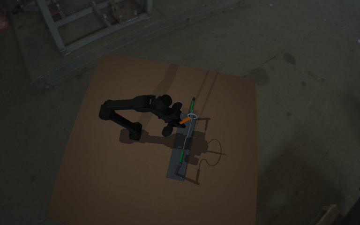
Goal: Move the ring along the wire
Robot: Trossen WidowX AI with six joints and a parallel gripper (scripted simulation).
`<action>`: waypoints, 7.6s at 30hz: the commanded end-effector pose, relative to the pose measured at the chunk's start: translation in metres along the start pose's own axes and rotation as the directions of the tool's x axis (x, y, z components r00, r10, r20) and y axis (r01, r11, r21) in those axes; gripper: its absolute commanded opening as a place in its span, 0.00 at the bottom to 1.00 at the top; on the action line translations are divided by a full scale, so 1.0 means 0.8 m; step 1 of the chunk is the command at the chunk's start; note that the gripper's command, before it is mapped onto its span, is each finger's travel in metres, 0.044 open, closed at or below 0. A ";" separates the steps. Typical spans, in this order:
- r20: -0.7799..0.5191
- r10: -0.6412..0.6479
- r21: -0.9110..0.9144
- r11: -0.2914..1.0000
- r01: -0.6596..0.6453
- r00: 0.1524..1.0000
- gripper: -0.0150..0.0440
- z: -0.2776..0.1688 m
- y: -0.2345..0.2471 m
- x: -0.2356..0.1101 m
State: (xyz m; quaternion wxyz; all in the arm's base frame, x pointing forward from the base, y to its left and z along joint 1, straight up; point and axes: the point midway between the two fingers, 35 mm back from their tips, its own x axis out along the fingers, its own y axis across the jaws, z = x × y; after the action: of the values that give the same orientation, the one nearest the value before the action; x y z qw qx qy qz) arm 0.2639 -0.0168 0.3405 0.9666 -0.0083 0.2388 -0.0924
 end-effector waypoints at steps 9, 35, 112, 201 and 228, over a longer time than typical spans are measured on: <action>0.025 -0.075 -0.142 0.987 0.078 0.997 0.00 0.000 -0.008 0.001; 0.113 -0.219 -0.424 0.871 0.246 0.969 0.00 0.005 -0.024 0.000; 0.522 -0.370 -0.822 0.021 0.569 0.768 0.00 0.043 -0.051 -0.017; 0.353 -0.453 -0.801 0.306 0.515 0.819 0.00 -0.089 -0.061 0.043; 0.139 -0.244 -0.485 0.828 0.280 0.960 0.00 -0.172 0.013 0.093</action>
State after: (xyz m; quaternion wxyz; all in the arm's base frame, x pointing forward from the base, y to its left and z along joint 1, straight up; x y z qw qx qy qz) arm 0.2655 -0.0252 0.1916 0.9053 -0.3258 0.2136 -0.1694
